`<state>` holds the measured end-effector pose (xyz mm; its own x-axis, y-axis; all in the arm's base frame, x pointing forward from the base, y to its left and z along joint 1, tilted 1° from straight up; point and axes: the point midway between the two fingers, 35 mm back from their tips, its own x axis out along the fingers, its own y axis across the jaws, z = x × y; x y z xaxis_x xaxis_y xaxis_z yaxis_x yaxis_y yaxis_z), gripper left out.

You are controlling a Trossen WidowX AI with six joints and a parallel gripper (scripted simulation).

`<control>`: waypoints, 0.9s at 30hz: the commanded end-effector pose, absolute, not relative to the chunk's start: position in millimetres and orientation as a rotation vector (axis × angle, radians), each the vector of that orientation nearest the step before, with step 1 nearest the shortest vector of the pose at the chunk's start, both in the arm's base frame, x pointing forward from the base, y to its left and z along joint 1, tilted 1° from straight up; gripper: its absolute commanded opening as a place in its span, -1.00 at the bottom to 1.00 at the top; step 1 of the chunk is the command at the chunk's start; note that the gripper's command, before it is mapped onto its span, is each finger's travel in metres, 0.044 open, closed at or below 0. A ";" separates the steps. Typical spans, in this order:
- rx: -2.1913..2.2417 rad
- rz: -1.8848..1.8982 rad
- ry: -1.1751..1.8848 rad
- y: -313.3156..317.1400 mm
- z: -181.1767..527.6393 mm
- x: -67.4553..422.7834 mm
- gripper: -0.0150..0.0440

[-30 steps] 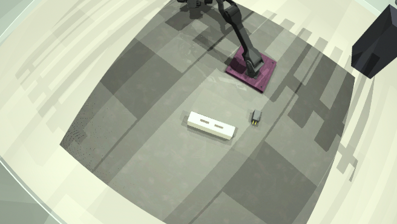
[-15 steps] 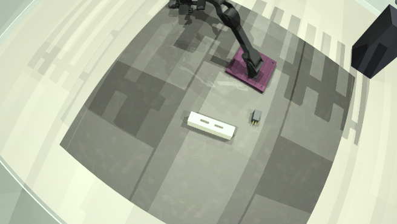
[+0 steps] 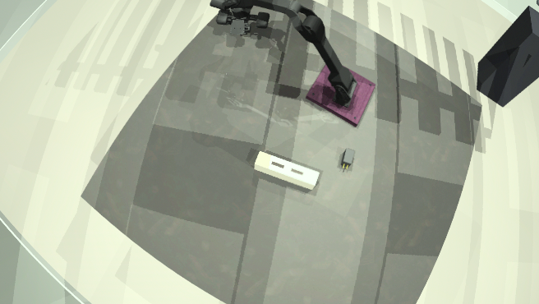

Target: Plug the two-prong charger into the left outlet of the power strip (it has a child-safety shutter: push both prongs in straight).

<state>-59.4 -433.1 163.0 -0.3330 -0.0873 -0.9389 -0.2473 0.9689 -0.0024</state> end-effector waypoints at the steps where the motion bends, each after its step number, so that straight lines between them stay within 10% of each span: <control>1: -0.247 0.138 1.900 -431.1 164.5 -40.0 1.00; 27: -0.270 0.060 1.804 -400.9 158.3 78.5 1.00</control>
